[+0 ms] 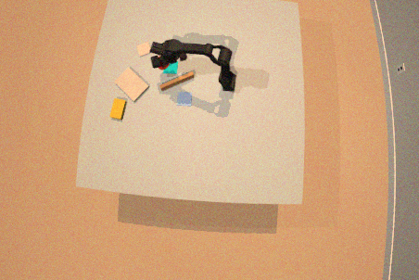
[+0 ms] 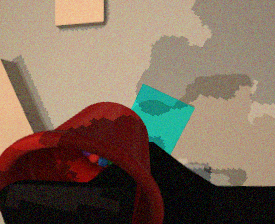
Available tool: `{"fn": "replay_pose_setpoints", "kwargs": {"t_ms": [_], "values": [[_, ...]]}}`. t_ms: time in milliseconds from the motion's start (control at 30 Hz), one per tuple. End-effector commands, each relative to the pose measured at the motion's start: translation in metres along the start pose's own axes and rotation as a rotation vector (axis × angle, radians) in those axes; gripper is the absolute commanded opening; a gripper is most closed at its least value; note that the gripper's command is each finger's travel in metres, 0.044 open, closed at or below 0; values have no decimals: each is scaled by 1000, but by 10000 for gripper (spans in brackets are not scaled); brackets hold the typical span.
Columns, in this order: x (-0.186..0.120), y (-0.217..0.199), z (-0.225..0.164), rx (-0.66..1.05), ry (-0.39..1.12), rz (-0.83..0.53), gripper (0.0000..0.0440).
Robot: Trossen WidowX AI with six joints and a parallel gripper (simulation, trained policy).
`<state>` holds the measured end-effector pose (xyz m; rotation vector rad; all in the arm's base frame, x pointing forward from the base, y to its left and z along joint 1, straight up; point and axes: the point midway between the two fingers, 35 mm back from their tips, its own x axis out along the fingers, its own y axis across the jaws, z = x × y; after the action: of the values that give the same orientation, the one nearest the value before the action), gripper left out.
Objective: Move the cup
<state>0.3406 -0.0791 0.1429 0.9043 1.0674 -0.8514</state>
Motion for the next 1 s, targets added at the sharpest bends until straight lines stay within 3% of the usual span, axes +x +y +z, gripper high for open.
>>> {"fn": "replay_pose_setpoints", "kwargs": {"t_ms": [0,733,900,967], "values": [[14,-6,3,8,-3,-16,0],[66,-43,-7,64,29,-90,34],[65,-42,0,86,16,-61,124],[62,-40,3,95,10,-41,139]]}}
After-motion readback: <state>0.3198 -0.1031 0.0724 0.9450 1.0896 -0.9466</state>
